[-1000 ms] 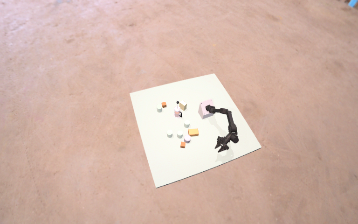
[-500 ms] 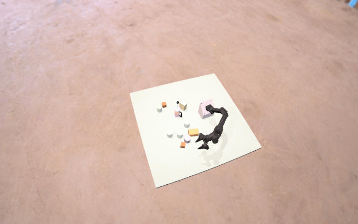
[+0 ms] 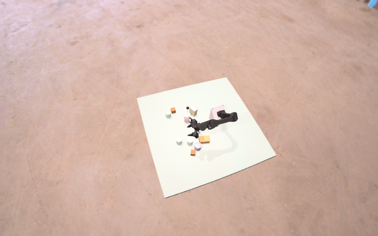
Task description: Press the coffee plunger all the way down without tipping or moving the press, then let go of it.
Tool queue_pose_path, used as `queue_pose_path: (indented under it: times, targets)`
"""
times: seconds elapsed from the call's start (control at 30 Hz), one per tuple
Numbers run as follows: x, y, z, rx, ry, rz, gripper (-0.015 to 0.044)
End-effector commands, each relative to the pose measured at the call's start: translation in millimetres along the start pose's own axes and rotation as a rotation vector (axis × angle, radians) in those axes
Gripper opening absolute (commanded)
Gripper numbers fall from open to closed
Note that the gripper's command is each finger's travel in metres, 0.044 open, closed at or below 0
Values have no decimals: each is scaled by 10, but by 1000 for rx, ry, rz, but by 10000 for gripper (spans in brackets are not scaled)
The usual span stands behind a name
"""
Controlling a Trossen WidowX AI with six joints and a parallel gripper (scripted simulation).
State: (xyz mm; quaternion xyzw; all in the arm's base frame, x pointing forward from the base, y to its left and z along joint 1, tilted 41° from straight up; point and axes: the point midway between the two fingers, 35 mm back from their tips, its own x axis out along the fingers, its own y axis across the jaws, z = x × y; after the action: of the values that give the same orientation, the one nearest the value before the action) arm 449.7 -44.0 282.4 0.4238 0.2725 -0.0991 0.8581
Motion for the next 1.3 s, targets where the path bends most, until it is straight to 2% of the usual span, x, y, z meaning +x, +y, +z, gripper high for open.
queue_pose_path:
  times: [0.0, 0.23, 0.53, 0.67, 0.9, 1.27]
  targets:
    - [89, -580, 154, -27, 16, -39, 440]
    - [-11, -1868, 346, -54, 32, -81, 440]
    - [-553, -3203, 125, -70, -18, -48, 440]
    - [-568, -3282, 51, -71, -26, -43, 440]
    - [-290, -3316, -419, -71, -27, -40, 440]
    - [-193, -3310, -422, -73, -27, -38, 440]
